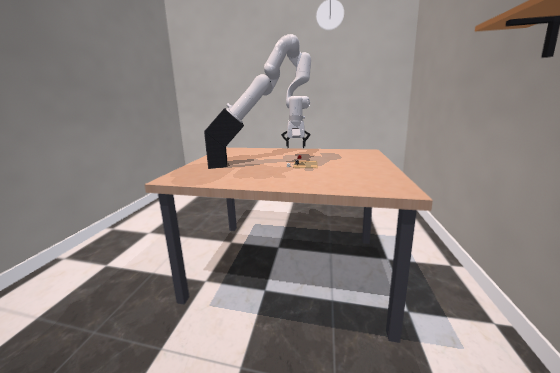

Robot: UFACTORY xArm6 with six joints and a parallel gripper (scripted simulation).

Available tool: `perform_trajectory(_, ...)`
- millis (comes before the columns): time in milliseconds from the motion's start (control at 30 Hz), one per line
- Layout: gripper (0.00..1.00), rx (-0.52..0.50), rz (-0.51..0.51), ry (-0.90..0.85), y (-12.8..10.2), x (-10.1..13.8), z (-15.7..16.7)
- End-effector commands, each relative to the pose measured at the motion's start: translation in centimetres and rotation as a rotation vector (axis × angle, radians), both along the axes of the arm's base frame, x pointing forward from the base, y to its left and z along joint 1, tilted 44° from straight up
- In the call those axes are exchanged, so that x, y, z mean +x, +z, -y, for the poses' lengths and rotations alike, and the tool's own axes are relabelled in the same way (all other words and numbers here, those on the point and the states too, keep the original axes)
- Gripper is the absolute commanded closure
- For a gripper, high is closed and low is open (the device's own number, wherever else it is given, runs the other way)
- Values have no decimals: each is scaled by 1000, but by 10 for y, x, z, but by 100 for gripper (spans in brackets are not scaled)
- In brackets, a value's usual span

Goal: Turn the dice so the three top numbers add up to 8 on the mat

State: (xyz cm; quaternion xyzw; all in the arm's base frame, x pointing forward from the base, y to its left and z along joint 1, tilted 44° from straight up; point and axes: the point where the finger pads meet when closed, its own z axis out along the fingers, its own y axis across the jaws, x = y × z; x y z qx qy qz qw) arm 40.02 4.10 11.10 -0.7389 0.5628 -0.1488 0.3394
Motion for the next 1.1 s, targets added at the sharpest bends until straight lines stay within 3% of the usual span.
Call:
perform_trajectory(0,0,-86,59,100,-5,-1,4)
perform_trajectory(200,0,-233,138,277,-14,-2,10)
perform_trajectory(300,0,-234,138,278,-14,-2,10)
perform_trajectory(367,0,-316,183,377,-18,-4,14)
perform_trajectory(1067,0,-706,399,838,-40,-9,30)
